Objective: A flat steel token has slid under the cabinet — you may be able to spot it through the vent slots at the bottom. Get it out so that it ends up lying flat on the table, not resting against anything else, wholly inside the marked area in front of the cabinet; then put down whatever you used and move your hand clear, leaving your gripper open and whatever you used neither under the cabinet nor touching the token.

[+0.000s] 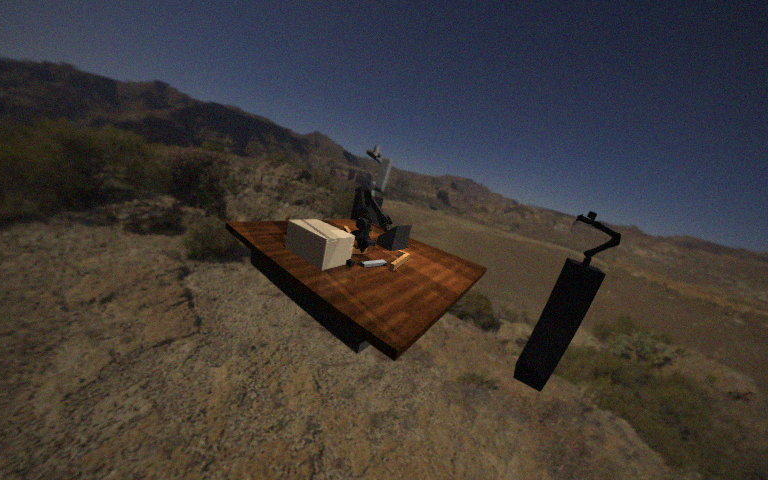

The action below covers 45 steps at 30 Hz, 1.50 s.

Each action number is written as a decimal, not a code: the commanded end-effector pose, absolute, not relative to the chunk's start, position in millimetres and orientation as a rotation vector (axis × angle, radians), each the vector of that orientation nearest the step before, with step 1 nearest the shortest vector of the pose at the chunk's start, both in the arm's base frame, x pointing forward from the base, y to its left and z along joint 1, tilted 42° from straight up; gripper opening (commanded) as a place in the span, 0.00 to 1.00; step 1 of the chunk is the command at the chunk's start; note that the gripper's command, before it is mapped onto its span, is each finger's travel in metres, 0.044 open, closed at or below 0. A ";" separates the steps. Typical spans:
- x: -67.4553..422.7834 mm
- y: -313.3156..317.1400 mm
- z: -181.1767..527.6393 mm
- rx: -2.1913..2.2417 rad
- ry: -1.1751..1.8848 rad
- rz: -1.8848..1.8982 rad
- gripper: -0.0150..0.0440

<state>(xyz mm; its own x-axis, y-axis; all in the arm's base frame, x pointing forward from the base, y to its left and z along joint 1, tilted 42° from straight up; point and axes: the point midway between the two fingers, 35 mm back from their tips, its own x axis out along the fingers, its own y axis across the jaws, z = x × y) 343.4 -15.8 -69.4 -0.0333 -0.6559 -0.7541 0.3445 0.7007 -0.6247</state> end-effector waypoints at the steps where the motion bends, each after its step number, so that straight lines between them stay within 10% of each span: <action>1: 334.9 -14.0 -71.7 -0.287 1.391 -0.821 0.25; 45: 279.1 6.1 -86.8 -0.286 1.394 -0.820 0.25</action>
<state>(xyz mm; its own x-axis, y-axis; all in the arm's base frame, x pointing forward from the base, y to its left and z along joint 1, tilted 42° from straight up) 287.8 4.6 -84.7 -0.0349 -0.6544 -0.7553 0.3433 0.7020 -0.6240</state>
